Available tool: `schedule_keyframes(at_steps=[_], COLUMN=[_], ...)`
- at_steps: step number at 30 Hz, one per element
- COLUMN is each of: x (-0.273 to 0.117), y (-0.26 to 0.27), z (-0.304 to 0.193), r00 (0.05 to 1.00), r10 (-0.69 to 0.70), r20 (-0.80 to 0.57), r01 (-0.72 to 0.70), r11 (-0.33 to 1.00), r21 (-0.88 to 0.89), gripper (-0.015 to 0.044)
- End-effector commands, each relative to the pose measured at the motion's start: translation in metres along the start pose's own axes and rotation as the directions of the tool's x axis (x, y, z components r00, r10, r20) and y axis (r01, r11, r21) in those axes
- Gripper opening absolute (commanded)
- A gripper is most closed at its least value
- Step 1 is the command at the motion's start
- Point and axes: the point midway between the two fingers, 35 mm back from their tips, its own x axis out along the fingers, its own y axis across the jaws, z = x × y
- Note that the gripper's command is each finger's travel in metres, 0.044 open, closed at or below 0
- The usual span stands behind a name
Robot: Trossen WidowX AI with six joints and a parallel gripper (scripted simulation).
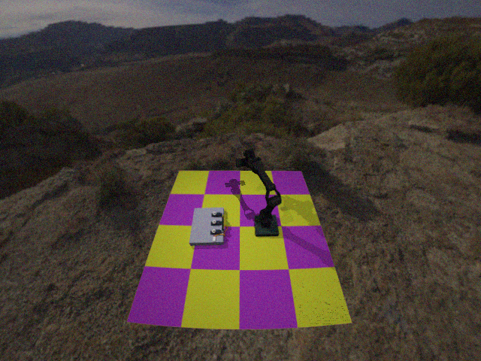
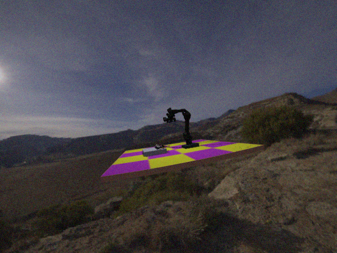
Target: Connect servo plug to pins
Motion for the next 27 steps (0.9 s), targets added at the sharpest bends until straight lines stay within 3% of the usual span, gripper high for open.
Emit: schedule_keyframes(at_steps=[1, 27], x=[-0.003, -0.041], y=[0.023, 0.137], z=[-0.005, -0.053], r00=[0.997, 0.886], r10=[0.072, 0.457], r20=[0.020, 0.076], r01=[-0.071, -0.430], r11=[0.997, 0.873], r21=[-0.039, -0.228], gripper=[0.0115, 0.0115])
